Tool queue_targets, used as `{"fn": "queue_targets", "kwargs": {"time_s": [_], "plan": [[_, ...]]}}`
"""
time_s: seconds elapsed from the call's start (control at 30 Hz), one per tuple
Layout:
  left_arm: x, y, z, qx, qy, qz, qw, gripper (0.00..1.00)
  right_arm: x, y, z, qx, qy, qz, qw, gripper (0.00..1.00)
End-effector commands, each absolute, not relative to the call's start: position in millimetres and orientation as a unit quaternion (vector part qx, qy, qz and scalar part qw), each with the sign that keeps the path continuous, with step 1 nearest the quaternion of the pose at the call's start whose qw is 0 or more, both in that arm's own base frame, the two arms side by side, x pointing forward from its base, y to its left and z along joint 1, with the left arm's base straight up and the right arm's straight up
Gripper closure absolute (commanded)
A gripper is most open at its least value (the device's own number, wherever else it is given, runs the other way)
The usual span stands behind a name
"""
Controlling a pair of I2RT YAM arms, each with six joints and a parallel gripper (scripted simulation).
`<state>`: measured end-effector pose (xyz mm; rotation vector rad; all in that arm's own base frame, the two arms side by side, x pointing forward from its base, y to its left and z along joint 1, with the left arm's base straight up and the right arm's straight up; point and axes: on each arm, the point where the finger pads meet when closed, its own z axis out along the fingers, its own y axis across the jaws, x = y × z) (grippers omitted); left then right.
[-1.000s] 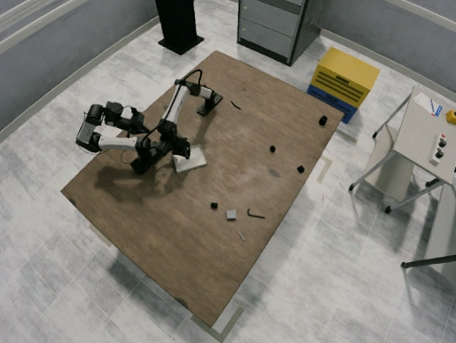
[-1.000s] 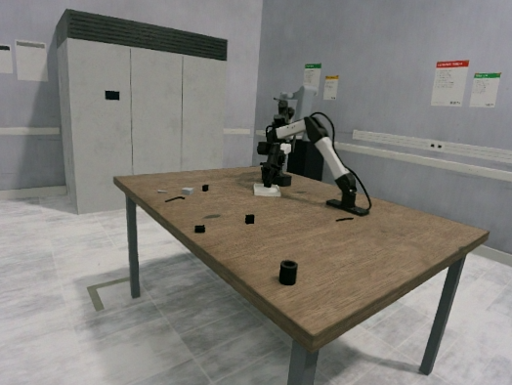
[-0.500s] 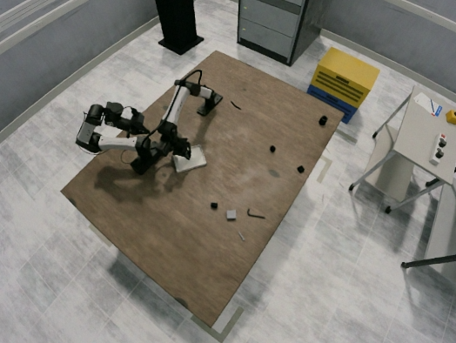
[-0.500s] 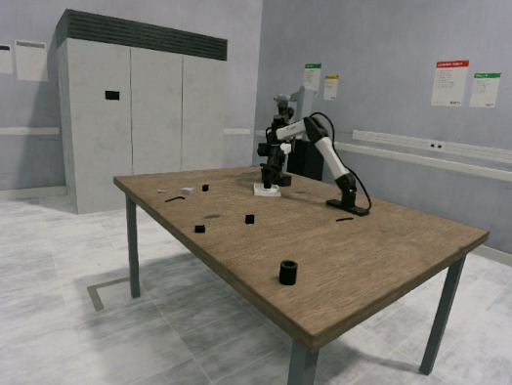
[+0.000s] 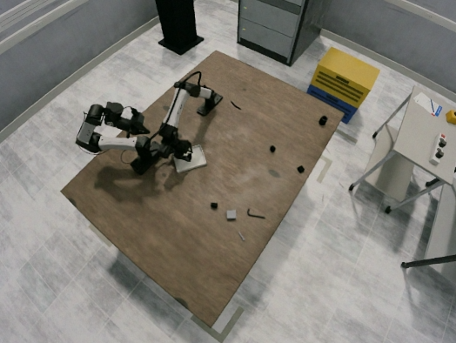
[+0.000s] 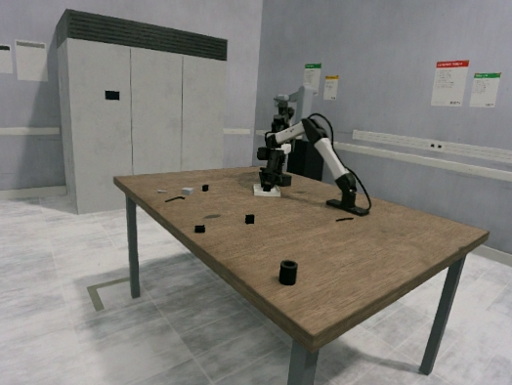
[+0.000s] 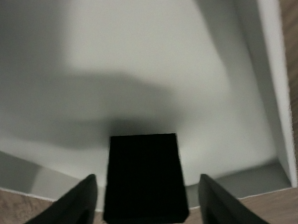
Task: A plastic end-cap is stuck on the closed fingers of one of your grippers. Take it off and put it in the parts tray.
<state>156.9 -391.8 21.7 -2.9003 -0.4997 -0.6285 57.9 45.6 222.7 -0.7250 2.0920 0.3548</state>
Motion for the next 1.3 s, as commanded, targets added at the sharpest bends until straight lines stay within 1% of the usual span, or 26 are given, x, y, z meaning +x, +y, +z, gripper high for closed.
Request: {"fn": "queue_targets", "kwargs": {"time_s": [0.0,0.27,0.3,0.4,0.5,0.77,0.9,0.97,1.1,1.27], "plan": [[151.2,-400.9,53.9,-0.962,-0.174,-0.206,0.031,0.41,54.4,41.8,230.0,-0.288,0.835,0.145,0.446,1.00],[132.2,-408.0,89.8,-0.963,-0.172,-0.204,0.044,0.41,54.4,41.8,230.0,-0.288,0.835,0.145,0.446,1.00],[130.3,-409.2,87.4,-0.962,-0.175,-0.202,0.049,0.40,54.4,41.8,230.0,-0.288,0.835,0.145,0.446,1.00],[129.8,-412.4,86.8,-0.962,-0.182,-0.200,0.042,0.40,54.4,41.8,230.0,-0.288,0.835,0.145,0.446,1.00],[133.6,-418.9,103.0,-0.954,-0.239,-0.181,-0.007,0.40,54.4,41.7,229.9,-0.288,0.835,0.145,0.445,1.00],[141.9,-416.2,123.5,-0.888,-0.436,-0.111,-0.089,0.40,54.4,41.7,229.9,-0.288,0.835,0.145,0.445,1.00],[143.0,-409.3,136.1,-0.843,-0.520,-0.072,-0.119,0.40,54.4,41.7,229.9,-0.288,0.835,0.145,0.445,1.00],[143.0,-409.3,136.1,-0.843,-0.520,-0.072,-0.119,0.40,54.4,41.7,229.9,-0.288,0.835,0.145,0.445,1.00],[143.3,-401.5,150.7,-0.774,-0.615,-0.018,-0.148,0.40,54.4,41.7,229.9,-0.288,0.835,0.145,0.445,1.00],[143.2,-390.4,162.1,-0.699,-0.695,0.035,-0.165,0.40,63.5,45.4,237.5,-0.279,0.835,0.141,0.453,1.00]]}}
